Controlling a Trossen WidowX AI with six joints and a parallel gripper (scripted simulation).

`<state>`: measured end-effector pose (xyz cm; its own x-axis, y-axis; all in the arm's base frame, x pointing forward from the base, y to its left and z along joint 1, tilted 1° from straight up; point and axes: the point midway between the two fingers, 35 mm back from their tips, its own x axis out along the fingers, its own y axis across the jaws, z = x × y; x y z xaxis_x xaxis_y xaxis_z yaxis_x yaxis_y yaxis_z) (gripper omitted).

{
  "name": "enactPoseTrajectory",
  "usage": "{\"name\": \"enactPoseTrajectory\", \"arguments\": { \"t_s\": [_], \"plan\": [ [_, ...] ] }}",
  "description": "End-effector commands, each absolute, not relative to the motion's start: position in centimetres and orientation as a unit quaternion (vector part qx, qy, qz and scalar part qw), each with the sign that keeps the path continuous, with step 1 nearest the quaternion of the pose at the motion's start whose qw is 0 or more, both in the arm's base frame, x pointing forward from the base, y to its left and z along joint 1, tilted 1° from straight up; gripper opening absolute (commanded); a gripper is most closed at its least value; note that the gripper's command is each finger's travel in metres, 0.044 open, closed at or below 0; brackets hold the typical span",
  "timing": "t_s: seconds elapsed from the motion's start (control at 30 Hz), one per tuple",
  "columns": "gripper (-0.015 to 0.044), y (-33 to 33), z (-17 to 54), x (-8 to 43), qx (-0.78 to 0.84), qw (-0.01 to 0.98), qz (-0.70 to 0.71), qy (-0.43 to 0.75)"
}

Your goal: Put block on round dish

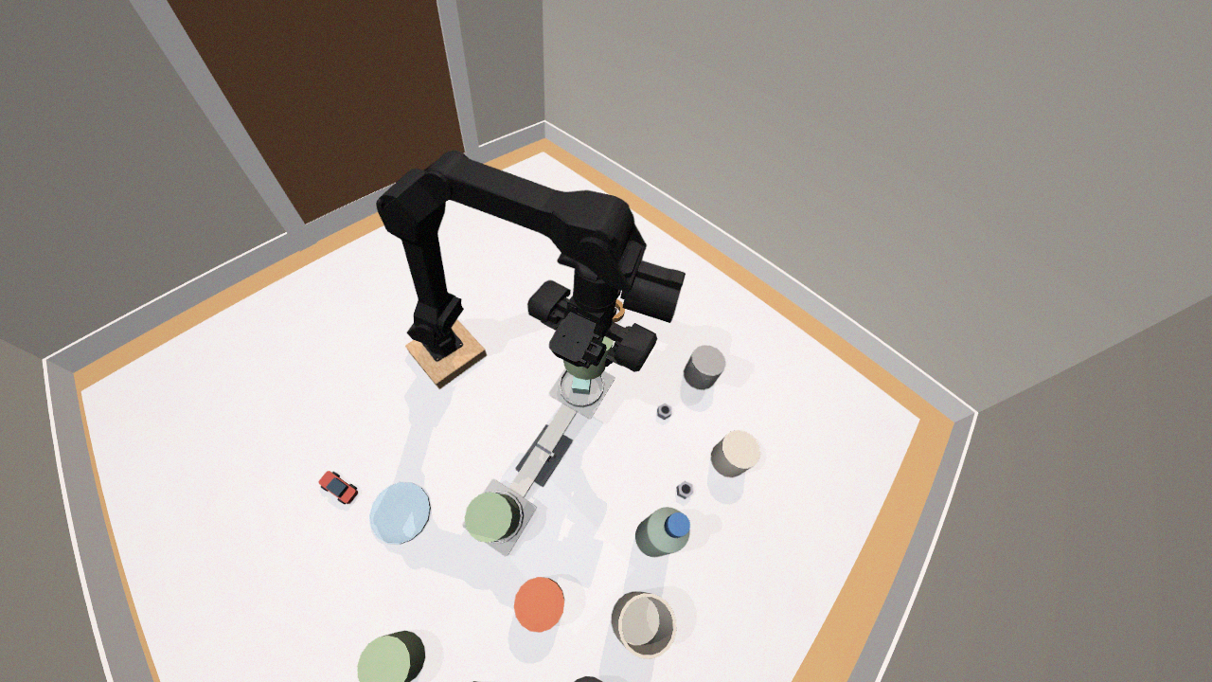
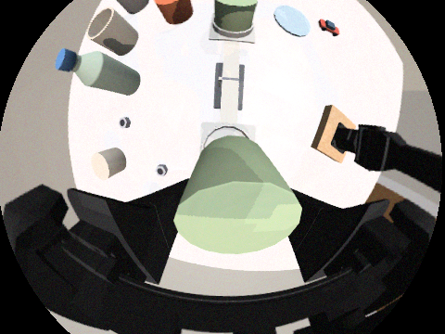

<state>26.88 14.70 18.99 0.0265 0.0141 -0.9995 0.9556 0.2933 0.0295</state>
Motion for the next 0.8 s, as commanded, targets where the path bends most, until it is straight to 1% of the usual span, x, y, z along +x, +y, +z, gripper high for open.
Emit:
{"name": "enactPoseTrajectory", "arguments": {
  "t_s": [0.0,0.77],
  "plan": [
    [0.0,14.73,19.76,26.88,0.435,0.574,-0.407,0.562],
    [0.0,14.68,19.11,26.85,0.43,0.573,-0.411,0.564]
  ]
}}
